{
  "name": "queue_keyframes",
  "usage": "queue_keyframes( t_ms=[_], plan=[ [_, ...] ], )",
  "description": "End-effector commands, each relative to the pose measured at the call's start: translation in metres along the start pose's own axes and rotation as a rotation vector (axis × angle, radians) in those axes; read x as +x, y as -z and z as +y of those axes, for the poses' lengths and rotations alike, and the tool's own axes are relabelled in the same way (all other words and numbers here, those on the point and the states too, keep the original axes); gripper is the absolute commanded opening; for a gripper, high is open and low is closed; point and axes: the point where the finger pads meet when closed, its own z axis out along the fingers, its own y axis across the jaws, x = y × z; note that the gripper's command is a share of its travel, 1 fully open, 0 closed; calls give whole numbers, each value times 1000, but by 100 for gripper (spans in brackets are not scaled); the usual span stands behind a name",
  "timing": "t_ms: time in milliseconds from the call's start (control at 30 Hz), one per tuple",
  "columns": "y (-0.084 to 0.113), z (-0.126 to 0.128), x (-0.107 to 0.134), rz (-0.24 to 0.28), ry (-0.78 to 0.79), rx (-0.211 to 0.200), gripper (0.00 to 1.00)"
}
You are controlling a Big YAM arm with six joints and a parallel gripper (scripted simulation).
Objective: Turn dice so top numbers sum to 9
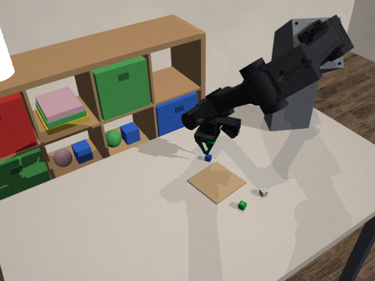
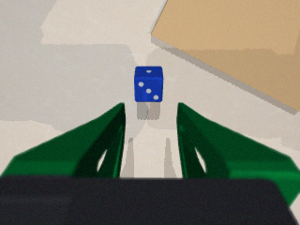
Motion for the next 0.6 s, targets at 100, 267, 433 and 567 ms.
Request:
queue_keyframes(
  t_ms=[100, 267, 433, 567],
  plan=[
    [-12, 4, -5, -10, -10, -6, 34],
    [-12, 5, -8, -12, -15, -9, 34],
    [-16, 9, -8, -14, -20, -14, 34],
    [-17, 5, -7, -12, -14, -8, 34]
  ],
)
